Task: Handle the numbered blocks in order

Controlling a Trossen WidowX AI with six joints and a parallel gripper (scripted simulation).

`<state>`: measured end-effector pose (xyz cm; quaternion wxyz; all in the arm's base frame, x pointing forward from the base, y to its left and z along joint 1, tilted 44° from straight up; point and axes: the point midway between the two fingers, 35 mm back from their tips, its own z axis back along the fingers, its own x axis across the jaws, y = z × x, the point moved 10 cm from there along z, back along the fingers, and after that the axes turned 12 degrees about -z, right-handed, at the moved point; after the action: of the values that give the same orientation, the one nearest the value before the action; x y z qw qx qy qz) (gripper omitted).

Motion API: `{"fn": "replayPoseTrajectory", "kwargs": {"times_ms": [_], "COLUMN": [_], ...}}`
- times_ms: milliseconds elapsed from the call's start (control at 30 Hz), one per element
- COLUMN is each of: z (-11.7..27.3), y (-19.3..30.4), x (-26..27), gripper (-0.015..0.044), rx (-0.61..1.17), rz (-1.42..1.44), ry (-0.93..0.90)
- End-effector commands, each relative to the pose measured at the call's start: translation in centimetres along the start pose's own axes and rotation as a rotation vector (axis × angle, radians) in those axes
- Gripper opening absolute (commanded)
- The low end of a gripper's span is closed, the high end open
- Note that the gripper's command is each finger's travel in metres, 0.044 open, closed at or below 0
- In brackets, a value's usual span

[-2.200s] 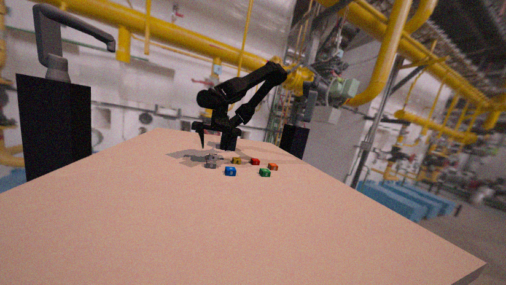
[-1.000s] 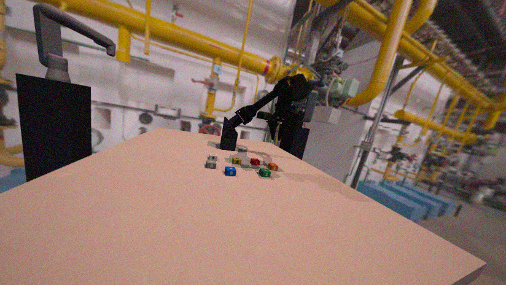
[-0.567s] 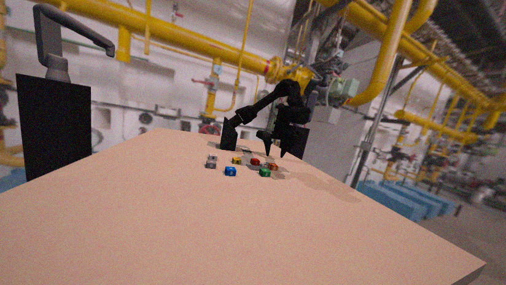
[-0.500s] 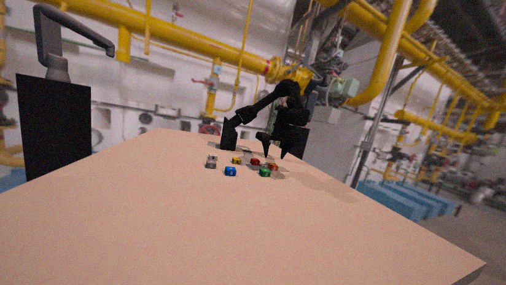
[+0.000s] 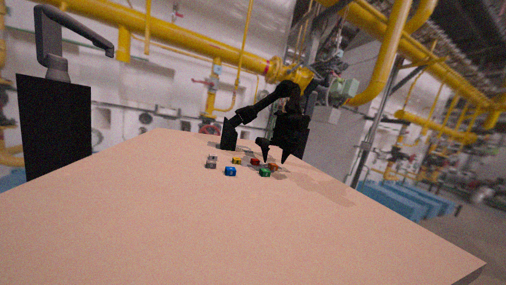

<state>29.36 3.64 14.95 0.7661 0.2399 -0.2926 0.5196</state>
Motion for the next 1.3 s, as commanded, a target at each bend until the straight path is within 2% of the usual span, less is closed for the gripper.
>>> {"fn": "replayPoseTrajectory", "kwargs": {"times_ms": [0,267,633,1267], "z": [-0.6,-1.7,-1.7,-1.7], "y": [0.1,0.1,0.1,0.1], "x": [-0.1,-0.1,-0.1,-0.1], "gripper": [0.04,0.04,0.012,0.012], "rx": [0.0,0.0,0.0,0.0], "rz": [-0.006,-0.007,-0.007,-0.007], "ry": [0.004,0.003,0.003,0.003]}}
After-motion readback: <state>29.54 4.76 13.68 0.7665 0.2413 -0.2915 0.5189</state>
